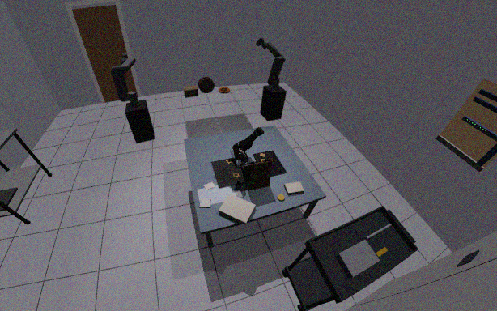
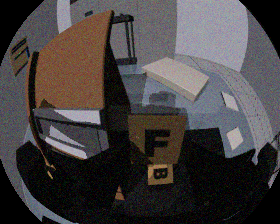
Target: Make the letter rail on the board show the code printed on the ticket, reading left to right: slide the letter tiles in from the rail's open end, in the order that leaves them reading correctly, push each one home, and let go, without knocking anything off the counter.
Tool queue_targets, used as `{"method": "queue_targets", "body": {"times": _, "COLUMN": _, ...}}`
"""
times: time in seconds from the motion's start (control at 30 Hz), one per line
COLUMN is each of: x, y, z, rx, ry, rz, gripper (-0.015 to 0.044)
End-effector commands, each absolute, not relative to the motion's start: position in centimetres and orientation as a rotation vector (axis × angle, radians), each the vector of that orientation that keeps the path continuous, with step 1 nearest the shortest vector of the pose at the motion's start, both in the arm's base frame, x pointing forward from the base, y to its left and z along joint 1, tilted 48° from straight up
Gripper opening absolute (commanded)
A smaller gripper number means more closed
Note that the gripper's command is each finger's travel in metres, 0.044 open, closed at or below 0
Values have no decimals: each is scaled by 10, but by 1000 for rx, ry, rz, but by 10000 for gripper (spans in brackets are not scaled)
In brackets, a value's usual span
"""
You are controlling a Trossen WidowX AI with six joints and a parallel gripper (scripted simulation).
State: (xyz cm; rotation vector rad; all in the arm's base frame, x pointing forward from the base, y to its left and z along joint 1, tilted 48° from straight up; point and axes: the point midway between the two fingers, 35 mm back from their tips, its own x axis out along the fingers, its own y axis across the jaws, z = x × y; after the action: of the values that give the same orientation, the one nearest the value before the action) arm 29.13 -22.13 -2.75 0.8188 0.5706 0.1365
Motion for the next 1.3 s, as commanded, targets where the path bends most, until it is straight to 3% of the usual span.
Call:
{"method": "queue_targets", "body": {"times": 0.0, "x": 291, "y": -220, "z": -26, "rx": 823, "ry": 573, "rz": 132, "gripper": 0}}
{"method": "queue_targets", "body": {"times": 1.27, "x": 293, "y": -207, "z": -13, "rx": 825, "ry": 573, "rz": 132, "gripper": 0}}
